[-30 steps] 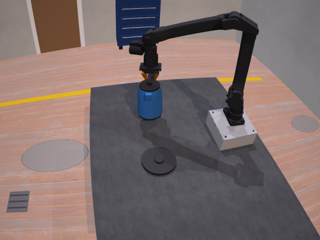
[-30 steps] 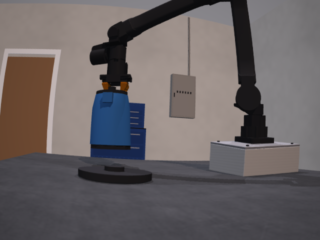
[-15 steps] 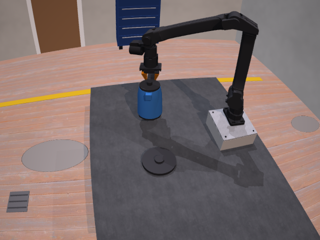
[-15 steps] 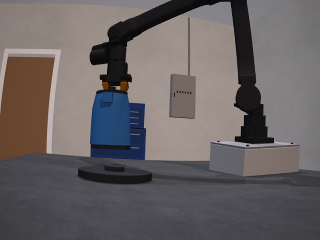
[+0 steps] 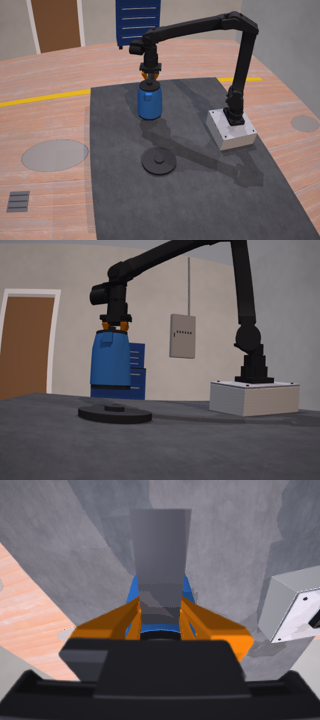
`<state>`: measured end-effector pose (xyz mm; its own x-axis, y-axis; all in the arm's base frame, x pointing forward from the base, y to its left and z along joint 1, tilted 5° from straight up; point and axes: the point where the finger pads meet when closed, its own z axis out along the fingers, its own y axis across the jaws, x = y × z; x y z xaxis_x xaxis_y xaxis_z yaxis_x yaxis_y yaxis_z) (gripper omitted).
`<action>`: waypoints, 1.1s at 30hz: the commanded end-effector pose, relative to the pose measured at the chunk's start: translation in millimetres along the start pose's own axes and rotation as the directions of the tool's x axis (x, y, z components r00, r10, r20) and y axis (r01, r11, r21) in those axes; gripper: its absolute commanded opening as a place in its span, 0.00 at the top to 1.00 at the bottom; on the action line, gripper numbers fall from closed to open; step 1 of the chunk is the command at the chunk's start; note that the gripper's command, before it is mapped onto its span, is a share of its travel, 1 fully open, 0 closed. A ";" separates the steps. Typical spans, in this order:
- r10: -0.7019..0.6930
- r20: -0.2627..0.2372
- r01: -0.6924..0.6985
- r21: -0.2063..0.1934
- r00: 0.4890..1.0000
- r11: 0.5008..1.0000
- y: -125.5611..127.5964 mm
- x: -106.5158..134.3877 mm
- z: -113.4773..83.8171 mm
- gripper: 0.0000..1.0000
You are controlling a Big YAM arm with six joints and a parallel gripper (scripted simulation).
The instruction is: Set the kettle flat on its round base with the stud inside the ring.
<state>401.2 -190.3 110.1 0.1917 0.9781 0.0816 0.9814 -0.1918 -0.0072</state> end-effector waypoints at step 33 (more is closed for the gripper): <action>-0.013 0.021 0.015 -0.082 1.000 0.997 7.6 -3.0 -29.0 1.00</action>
<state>395.2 -187.5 103.5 0.1922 0.9778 0.0838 0.9813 -0.1918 -0.0125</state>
